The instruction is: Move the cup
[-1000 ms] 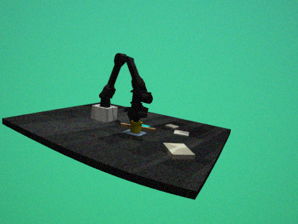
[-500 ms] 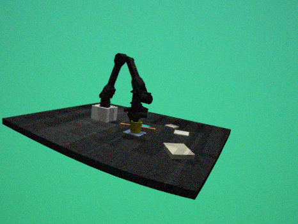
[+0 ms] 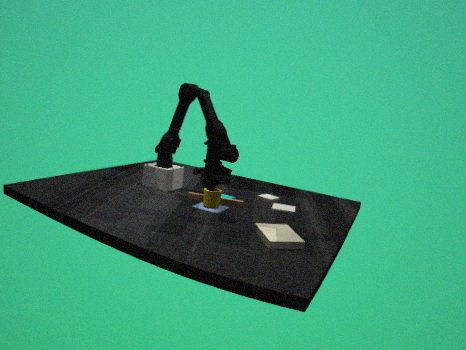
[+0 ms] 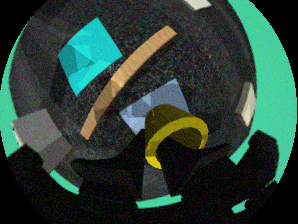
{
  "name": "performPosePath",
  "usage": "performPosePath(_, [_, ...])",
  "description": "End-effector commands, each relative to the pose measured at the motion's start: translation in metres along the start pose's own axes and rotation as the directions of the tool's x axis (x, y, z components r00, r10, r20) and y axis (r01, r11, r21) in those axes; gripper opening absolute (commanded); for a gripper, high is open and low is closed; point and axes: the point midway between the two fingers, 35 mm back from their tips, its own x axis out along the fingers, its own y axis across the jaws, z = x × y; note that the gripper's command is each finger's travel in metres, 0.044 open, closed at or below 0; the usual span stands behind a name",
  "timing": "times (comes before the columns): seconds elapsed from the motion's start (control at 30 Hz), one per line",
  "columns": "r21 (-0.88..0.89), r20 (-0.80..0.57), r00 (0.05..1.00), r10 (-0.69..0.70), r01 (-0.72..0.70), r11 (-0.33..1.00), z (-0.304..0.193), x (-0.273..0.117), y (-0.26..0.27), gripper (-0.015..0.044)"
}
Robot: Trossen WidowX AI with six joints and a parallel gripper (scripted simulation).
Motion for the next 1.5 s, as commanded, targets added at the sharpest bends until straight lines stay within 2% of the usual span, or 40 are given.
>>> performPosePath(0.0, [0.000,0.000,1.000,-0.001,0.001,1.000,0.000,-0.002,0.000,0.0000])
performPosePath(0.47, [-0.006,0.002,1.000,0.002,-0.002,1.000,-0.001,-0.048,0.001,0.0000])
performPosePath(1.47, [-0.003,0.003,1.000,0.003,-0.003,1.000,0.013,-0.045,0.015,0.0000])
